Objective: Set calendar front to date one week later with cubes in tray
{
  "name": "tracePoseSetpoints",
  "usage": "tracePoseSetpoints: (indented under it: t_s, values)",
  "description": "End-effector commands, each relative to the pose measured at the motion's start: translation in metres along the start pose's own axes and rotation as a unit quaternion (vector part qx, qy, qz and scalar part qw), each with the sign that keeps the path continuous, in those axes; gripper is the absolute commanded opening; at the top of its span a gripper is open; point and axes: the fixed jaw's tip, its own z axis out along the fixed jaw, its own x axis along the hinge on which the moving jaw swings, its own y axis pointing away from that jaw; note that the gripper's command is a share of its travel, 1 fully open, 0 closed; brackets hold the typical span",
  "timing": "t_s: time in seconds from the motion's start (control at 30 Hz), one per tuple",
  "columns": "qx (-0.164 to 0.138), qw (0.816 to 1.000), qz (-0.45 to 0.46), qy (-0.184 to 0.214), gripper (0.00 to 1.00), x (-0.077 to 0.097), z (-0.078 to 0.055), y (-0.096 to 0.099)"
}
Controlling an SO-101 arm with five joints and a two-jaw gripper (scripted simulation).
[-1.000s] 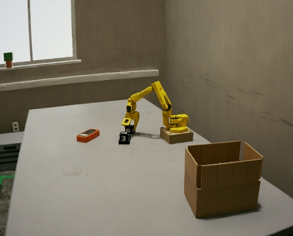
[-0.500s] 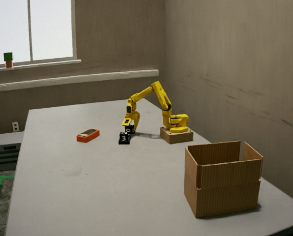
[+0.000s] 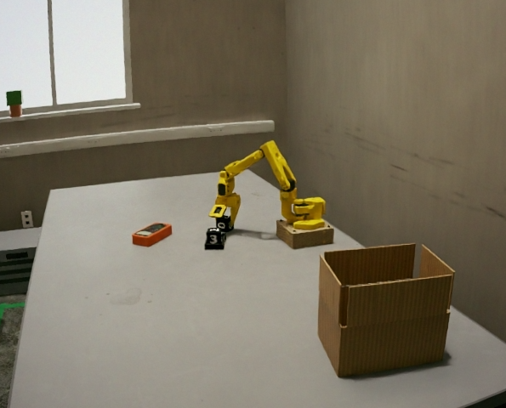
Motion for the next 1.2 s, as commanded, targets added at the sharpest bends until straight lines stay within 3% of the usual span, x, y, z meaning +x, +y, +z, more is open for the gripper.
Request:
tracePoseSetpoints:
  t_s: [0.0,0.73,1.17]
  values:
    - [-0.008,1.000,0.001,0.000,0.28,0.0021,0.0016,0.0015]
    - [-0.008,1.000,0.001,0.000,0.26,0.0021,0.0016,0.0003]
    - [-0.008,1.000,0.001,0.000,0.12,0.0021,0.0016,0.0003]
